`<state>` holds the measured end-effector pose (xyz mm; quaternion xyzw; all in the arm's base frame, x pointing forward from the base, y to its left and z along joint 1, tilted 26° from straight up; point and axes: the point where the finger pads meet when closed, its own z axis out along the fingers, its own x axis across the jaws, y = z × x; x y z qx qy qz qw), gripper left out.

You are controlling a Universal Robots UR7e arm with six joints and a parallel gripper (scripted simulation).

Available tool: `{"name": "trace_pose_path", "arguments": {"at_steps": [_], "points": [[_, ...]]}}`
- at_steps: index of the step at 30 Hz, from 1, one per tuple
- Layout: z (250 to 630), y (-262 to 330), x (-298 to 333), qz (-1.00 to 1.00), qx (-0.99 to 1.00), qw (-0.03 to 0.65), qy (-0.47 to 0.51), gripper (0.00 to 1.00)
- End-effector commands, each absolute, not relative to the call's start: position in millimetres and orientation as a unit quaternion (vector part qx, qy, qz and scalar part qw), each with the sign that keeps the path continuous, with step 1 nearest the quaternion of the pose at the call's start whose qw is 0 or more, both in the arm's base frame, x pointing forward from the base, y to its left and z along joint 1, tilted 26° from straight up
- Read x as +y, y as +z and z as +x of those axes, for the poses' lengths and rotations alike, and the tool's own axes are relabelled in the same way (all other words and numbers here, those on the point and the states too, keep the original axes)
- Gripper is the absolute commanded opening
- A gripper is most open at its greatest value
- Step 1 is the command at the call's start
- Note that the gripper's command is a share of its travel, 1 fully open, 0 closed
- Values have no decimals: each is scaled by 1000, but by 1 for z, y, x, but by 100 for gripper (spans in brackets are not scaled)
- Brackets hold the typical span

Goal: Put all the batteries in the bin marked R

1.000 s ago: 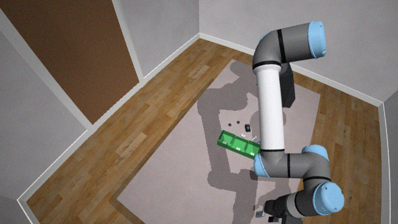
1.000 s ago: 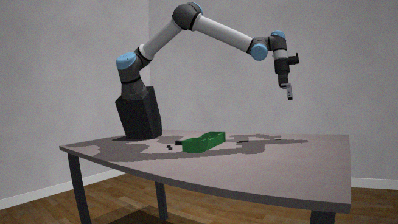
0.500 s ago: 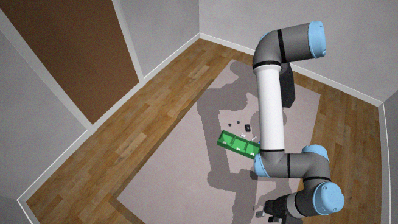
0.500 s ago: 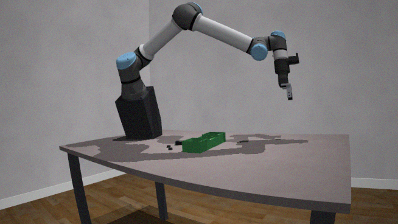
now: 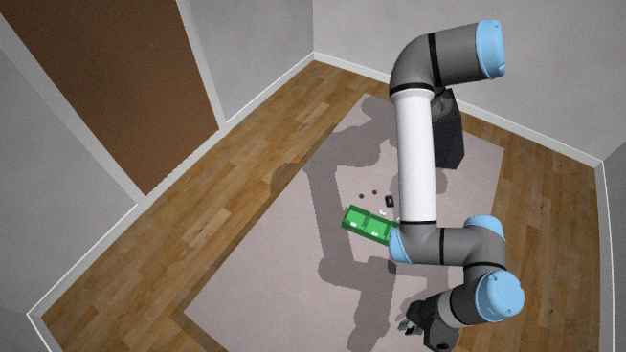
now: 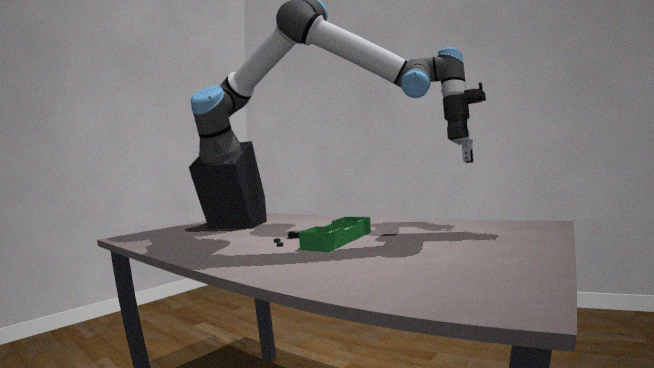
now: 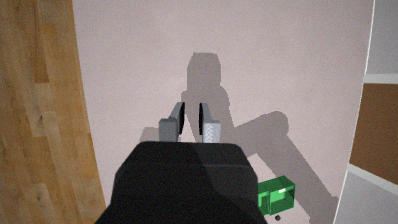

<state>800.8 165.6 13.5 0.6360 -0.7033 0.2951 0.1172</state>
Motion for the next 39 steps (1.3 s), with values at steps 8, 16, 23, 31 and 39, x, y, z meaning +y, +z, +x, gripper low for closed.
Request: {"name": "trace_pose_path", "arguments": {"at_steps": [8, 16, 23, 31, 39], "points": [[776, 27, 133, 524, -794, 70, 299, 31], [756, 34, 110, 445, -844, 41, 297, 31], [740, 38, 94, 383, -875, 20, 294, 31], [716, 43, 74, 296, -911, -8, 288, 31], [696, 46, 60, 229, -931, -28, 282, 31]]}}
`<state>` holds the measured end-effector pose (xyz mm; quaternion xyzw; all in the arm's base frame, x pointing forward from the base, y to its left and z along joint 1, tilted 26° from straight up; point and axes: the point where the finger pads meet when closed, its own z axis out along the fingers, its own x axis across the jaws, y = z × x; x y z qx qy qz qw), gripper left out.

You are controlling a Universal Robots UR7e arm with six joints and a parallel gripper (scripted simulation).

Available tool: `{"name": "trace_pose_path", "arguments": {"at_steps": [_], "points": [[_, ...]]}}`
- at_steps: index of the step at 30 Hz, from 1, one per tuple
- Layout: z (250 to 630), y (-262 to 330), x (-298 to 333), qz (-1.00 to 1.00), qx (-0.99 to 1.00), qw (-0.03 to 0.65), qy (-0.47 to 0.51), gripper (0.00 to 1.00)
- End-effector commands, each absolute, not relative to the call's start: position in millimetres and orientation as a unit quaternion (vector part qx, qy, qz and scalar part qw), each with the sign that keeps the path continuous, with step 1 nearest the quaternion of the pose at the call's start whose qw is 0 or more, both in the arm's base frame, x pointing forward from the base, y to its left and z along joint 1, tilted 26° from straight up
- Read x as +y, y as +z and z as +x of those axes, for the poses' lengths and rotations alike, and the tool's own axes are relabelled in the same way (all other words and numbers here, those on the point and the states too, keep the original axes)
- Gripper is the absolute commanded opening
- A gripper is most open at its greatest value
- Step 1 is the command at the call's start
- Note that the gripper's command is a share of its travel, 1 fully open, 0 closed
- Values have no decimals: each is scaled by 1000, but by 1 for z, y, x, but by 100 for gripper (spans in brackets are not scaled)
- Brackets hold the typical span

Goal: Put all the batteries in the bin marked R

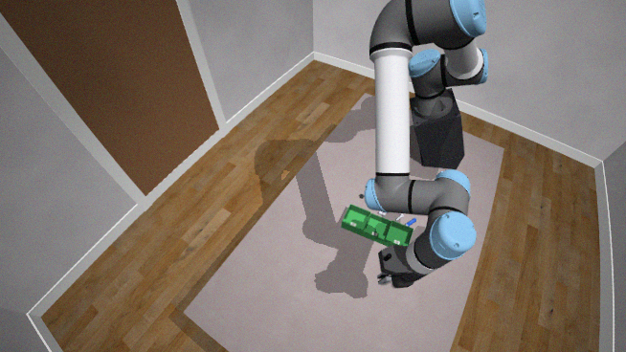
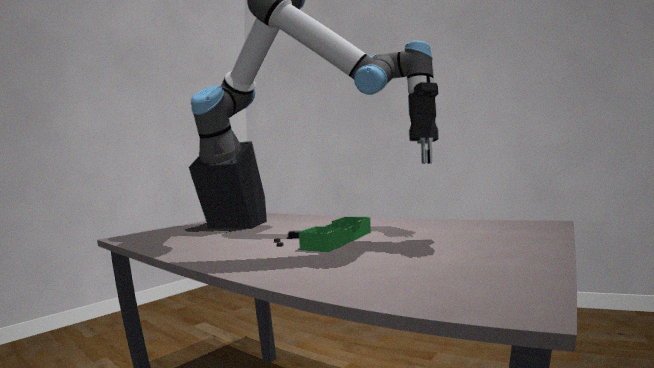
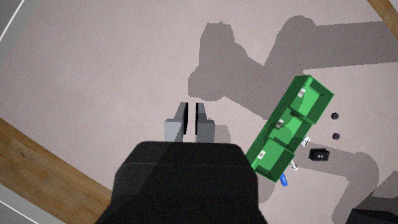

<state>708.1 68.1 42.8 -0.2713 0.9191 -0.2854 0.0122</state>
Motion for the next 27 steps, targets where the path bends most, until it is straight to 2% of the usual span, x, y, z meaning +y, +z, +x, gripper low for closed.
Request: {"name": "trace_pose_path", "arguments": {"at_steps": [1, 13, 16, 27], "points": [[690, 47, 55, -207, 937, 34, -279, 31], [647, 51, 31, -68, 960, 72, -262, 31], [647, 51, 31, -68, 960, 72, -262, 31], [602, 52, 11, 73, 962, 106, -240, 31]]}}
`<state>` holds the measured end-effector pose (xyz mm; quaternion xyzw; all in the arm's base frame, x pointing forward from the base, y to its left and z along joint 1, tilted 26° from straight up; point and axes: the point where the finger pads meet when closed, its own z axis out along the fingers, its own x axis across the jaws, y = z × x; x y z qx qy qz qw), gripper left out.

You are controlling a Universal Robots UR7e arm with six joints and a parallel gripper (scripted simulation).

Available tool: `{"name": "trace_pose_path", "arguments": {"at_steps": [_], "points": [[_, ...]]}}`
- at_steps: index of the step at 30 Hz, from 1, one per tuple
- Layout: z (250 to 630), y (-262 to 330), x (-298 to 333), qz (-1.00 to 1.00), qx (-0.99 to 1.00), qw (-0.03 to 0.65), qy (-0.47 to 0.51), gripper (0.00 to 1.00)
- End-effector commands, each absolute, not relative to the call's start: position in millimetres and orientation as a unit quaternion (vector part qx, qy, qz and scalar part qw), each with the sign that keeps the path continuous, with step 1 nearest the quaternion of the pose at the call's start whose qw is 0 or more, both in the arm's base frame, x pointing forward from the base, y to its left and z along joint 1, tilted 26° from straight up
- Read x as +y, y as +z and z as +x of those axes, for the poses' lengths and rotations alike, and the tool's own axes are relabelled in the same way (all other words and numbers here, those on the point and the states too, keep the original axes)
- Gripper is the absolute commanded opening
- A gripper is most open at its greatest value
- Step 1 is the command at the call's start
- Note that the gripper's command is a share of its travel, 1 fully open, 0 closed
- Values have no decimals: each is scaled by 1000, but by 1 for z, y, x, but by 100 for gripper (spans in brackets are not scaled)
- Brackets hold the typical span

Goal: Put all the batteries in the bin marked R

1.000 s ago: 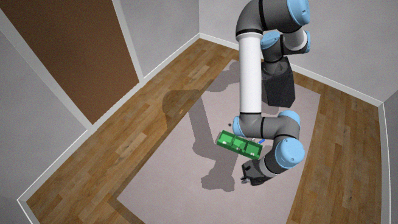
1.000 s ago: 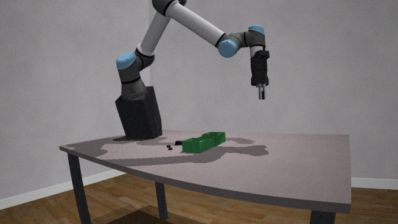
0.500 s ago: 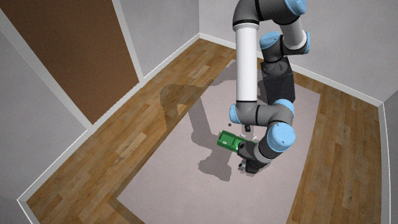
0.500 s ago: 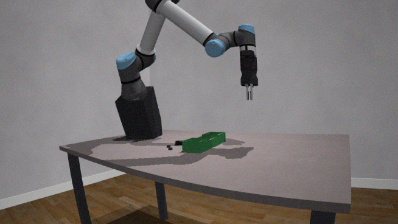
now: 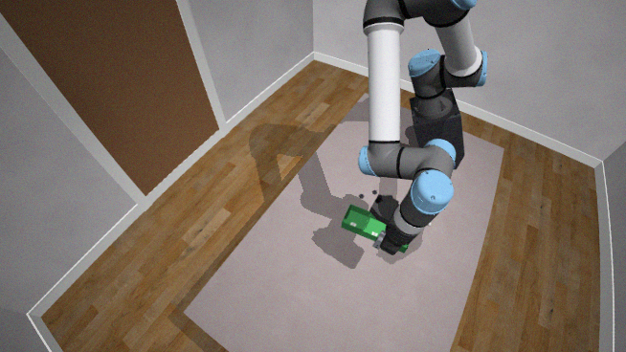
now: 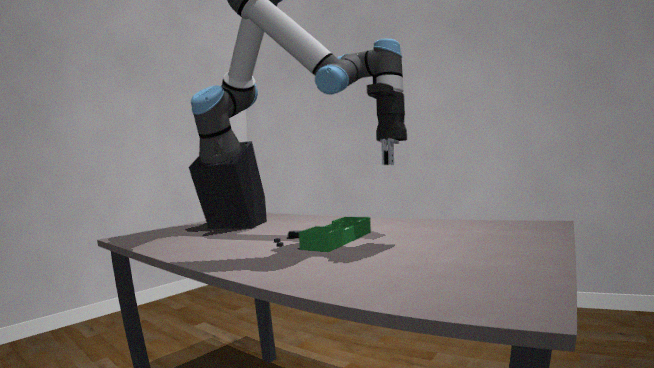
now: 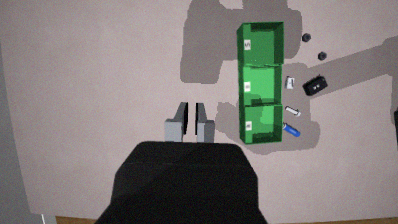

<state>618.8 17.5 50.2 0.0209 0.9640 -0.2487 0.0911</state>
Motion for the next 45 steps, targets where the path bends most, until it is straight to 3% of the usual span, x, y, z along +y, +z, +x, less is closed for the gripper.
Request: {"name": "trace_pose_path", "arguments": {"at_steps": [1, 45], "points": [[602, 52, 11, 73, 962, 106, -240, 31], [433, 36, -22, 539, 810, 190, -134, 31]]}}
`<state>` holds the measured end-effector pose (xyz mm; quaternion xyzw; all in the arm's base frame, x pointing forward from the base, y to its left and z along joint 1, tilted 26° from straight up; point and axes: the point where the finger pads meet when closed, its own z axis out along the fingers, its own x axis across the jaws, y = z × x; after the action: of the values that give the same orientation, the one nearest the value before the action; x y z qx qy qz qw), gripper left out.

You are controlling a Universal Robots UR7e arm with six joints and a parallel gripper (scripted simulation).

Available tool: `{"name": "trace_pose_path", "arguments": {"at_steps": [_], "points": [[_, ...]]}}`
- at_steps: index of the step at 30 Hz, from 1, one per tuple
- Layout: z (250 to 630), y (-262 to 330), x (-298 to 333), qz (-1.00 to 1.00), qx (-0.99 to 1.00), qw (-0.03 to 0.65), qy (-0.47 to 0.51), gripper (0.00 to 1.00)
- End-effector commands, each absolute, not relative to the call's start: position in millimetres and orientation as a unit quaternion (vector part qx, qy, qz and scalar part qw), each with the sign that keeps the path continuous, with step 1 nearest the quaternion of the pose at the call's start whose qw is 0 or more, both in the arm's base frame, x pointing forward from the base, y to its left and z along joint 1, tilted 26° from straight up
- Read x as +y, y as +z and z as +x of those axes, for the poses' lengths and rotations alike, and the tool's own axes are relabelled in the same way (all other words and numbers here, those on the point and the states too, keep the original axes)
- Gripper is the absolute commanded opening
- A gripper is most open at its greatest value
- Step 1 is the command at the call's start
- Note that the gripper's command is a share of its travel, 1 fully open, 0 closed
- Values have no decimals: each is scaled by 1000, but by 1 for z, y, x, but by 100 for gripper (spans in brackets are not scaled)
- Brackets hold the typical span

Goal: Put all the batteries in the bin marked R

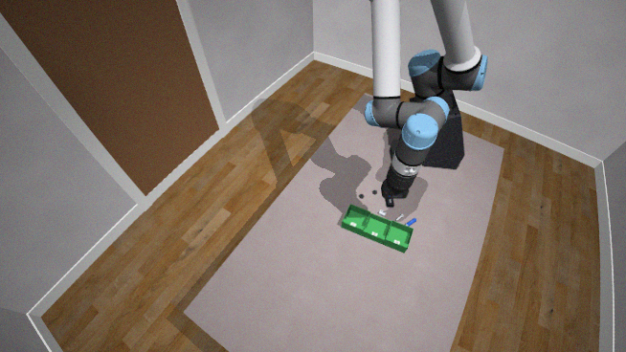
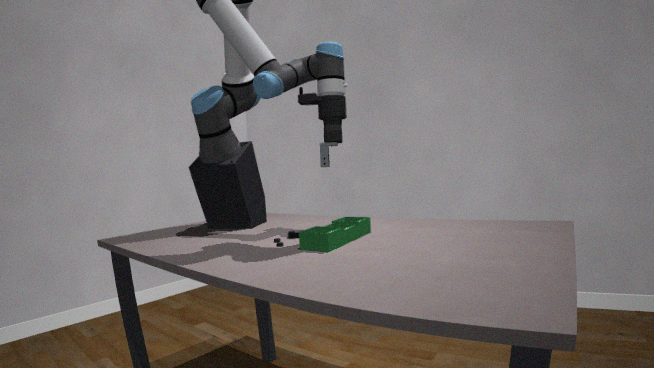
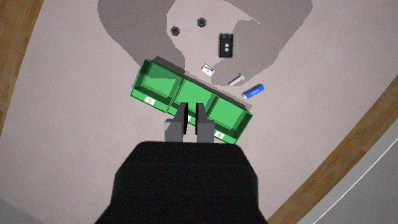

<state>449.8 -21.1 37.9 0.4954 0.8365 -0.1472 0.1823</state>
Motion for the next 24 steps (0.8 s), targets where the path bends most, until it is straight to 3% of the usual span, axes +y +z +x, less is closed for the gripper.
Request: {"name": "trace_pose_path", "arguments": {"at_steps": [1, 18, 24], "points": [[425, 35, -22, 558, 797, 193, -128, 31], [362, 23, -19, 702, 676, 207, -80, 31], [362, 23, -19, 702, 676, 207, -80, 31]]}}
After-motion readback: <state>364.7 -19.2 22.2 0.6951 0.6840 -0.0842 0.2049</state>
